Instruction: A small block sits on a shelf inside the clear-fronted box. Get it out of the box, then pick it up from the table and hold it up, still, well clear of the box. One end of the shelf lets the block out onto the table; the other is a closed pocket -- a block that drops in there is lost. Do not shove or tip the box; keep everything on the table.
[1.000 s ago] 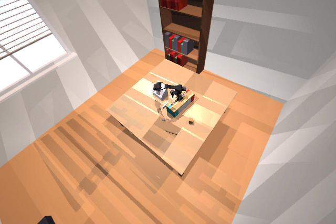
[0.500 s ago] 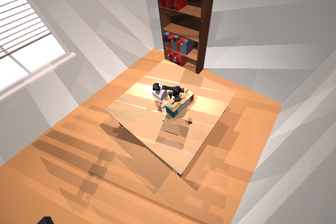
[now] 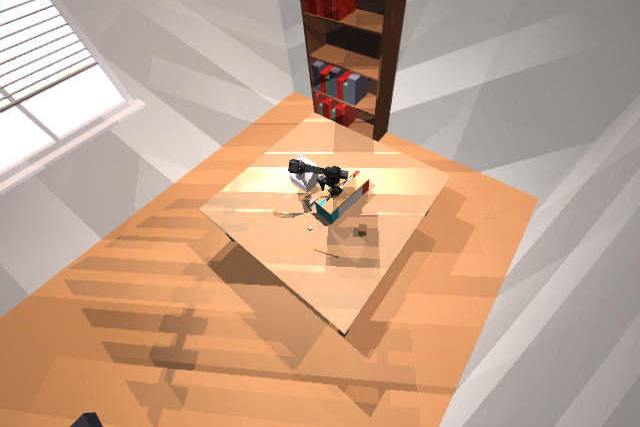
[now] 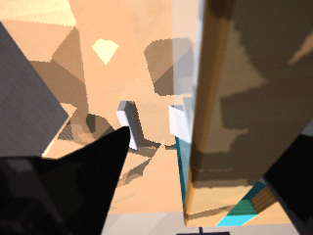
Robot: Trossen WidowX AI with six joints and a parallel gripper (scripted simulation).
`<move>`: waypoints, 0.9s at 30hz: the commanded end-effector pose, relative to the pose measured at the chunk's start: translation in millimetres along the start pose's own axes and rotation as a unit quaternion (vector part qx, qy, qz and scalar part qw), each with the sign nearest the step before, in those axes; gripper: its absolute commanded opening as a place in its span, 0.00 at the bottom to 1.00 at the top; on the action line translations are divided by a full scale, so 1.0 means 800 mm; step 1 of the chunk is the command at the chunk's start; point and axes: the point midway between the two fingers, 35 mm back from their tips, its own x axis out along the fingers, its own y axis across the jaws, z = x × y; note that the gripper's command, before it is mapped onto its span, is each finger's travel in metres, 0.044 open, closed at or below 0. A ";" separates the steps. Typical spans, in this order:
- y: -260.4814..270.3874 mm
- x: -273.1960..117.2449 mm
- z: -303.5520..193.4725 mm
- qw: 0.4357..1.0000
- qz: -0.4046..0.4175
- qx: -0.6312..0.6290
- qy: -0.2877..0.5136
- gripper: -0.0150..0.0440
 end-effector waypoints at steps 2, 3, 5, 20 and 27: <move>0.001 0.006 -0.011 1.000 0.001 -0.001 0.002 0.93; 0.001 0.006 -0.013 1.000 0.001 -0.001 0.002 0.93; 0.001 0.008 -0.017 1.000 0.001 -0.001 0.003 0.93; 0.001 0.018 -0.046 1.000 0.001 -0.001 0.003 0.93; -0.002 -0.009 -0.057 1.000 0.000 -0.002 0.000 0.93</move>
